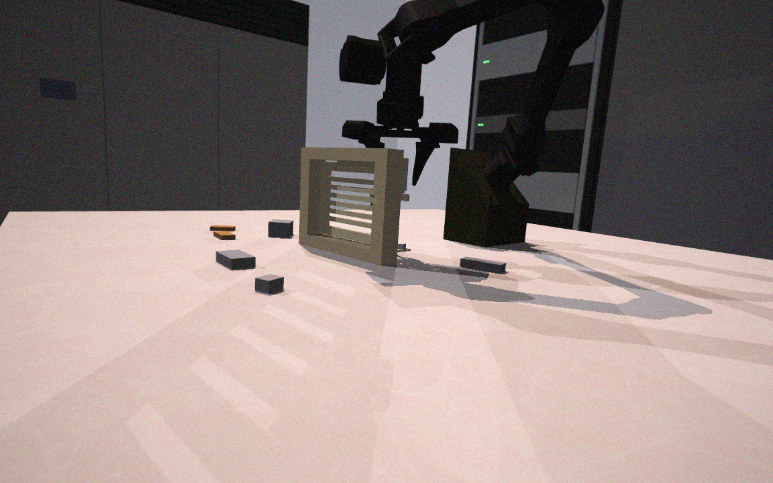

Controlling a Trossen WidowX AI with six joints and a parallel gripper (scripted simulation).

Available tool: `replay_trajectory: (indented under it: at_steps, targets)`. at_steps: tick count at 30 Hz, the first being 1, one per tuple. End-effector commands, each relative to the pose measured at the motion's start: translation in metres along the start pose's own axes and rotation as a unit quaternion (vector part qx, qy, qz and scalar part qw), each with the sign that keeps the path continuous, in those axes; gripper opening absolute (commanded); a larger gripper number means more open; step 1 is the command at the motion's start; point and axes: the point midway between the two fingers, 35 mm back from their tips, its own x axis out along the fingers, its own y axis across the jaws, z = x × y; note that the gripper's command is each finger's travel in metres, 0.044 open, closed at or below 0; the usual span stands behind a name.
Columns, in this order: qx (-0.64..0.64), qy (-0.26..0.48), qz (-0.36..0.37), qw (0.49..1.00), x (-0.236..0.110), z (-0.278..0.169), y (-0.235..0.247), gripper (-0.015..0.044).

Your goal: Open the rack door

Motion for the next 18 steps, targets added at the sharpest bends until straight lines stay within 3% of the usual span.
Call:
replay_trajectory:
  at_steps: [1, 9, 18]
  targets:
    - [0.103, 0.001, 0.000, 0.995, 0.0008, -0.0006, -0.0007, 0.0280]
    - [0.297, 0.001, 0.000, 0.955, 0.0008, -0.0006, -0.0007, 0.0280]
    - [0.501, 0.001, 0.000, 0.866, 0.0008, -0.0006, -0.0007, 0.0280]
